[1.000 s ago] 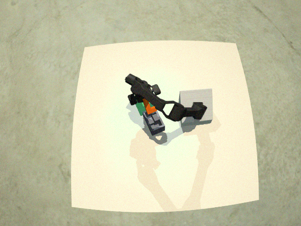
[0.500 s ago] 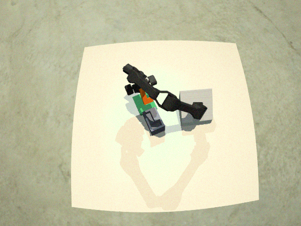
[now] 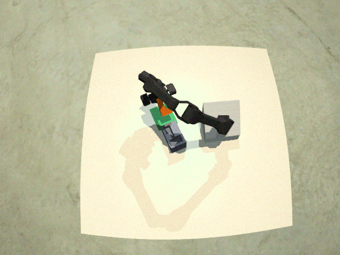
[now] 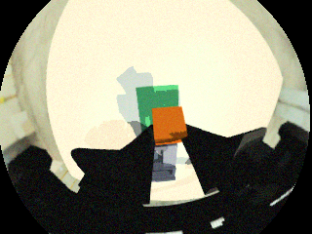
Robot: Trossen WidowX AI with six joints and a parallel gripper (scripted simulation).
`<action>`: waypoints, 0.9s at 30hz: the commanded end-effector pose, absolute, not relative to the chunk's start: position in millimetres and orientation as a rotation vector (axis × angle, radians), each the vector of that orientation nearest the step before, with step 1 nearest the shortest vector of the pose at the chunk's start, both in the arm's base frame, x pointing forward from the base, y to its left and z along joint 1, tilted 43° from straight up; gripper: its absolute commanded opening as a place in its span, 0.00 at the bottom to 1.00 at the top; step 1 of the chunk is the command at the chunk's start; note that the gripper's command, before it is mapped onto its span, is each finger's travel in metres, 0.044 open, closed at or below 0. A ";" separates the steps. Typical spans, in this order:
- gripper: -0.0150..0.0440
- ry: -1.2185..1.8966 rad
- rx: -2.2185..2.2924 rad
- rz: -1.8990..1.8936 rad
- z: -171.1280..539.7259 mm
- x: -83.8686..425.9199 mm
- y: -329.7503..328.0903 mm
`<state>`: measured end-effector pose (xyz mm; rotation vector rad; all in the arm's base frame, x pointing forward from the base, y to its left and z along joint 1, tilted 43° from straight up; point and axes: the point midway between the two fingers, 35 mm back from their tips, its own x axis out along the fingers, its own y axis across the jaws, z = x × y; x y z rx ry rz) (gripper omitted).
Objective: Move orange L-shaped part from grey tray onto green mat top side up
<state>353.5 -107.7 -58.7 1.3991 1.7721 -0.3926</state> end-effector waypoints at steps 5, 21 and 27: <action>0.25 1.782 1.403 -0.393 -68.7 351.4 -96.6; 0.25 1.783 1.404 -0.392 -87.6 350.2 -79.6; 0.25 1.783 1.405 -0.391 -94.6 349.8 -73.2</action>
